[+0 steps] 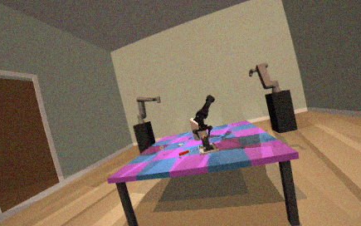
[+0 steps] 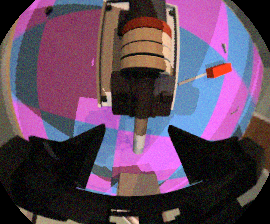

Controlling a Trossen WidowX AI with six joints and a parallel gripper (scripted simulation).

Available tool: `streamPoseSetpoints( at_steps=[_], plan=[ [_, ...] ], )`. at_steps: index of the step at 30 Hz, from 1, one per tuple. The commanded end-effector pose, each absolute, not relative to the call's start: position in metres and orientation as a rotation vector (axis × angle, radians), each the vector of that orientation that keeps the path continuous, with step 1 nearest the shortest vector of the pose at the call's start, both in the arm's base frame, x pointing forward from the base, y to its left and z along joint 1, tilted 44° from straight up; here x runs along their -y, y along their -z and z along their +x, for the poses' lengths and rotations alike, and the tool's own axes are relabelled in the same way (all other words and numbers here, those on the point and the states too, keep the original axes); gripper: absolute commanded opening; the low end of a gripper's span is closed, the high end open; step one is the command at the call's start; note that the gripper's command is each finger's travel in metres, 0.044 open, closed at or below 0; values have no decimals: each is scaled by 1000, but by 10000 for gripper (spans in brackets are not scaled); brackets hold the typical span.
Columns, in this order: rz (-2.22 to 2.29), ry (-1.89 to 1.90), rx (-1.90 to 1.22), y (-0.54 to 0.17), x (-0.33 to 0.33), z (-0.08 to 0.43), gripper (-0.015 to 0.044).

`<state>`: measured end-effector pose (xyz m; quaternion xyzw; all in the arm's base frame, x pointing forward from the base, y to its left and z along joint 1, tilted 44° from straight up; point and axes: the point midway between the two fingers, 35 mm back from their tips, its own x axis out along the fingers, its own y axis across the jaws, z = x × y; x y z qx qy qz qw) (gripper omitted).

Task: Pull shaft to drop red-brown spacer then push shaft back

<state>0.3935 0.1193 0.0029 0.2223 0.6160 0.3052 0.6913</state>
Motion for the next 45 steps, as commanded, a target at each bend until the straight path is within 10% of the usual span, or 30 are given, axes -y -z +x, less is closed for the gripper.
streamPoseSetpoints(
  at_steps=[1,45],
  plan=[
    [499,-681,-1381,-2,-121,393,440],
    [499,-682,-1381,11,-133,393,440]
  ],
)
